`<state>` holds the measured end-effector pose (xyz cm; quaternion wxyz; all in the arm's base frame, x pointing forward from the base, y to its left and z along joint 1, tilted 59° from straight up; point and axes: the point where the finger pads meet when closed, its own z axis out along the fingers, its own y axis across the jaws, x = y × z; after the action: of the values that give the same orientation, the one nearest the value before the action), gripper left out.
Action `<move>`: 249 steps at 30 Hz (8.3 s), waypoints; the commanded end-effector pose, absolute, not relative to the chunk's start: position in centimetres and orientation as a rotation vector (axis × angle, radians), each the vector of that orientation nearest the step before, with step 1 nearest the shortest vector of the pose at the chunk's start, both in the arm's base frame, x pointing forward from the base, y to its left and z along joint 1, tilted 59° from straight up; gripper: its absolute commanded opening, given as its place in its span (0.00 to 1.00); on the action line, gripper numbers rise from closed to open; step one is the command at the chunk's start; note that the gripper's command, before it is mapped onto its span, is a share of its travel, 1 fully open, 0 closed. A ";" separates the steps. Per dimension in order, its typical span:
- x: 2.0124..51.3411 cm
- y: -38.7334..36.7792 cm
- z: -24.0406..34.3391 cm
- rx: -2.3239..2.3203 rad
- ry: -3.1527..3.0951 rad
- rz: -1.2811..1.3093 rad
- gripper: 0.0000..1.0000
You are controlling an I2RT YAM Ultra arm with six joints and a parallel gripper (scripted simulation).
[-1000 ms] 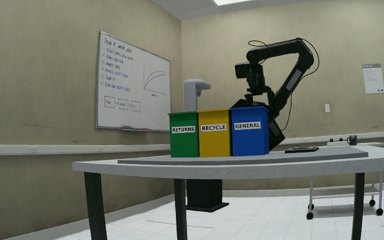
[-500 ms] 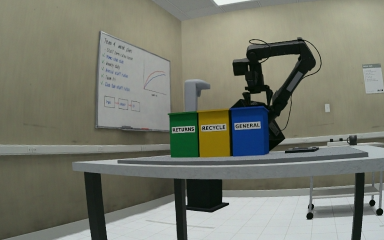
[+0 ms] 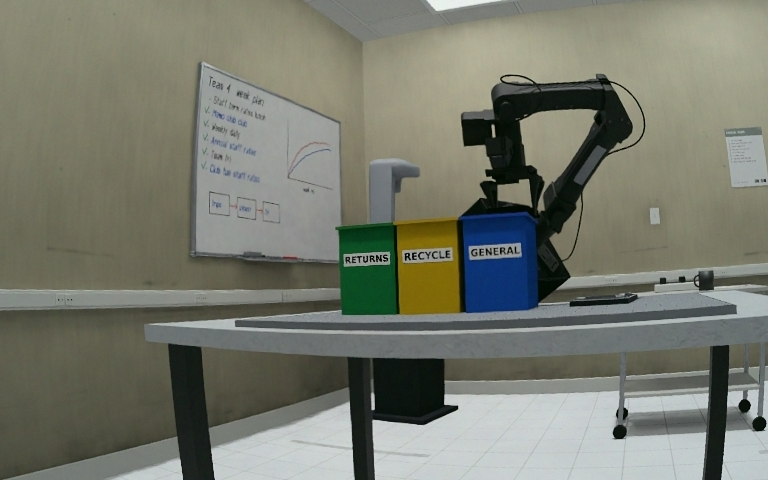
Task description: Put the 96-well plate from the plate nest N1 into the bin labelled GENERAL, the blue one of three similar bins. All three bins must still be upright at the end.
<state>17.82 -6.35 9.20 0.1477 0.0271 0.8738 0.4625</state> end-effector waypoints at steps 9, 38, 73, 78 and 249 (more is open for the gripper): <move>21.5 -7.3 10.9 0.146 2.486 1.347 0.00; 23.8 -7.5 12.4 0.140 2.474 1.311 0.00; 23.3 -7.4 12.2 0.139 2.485 1.315 0.00; 23.2 -7.3 12.1 0.142 2.485 1.321 0.00; 25.9 -6.7 10.6 0.130 2.470 1.273 0.99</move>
<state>24.92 -5.04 9.72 0.1411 0.0422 0.8692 0.4720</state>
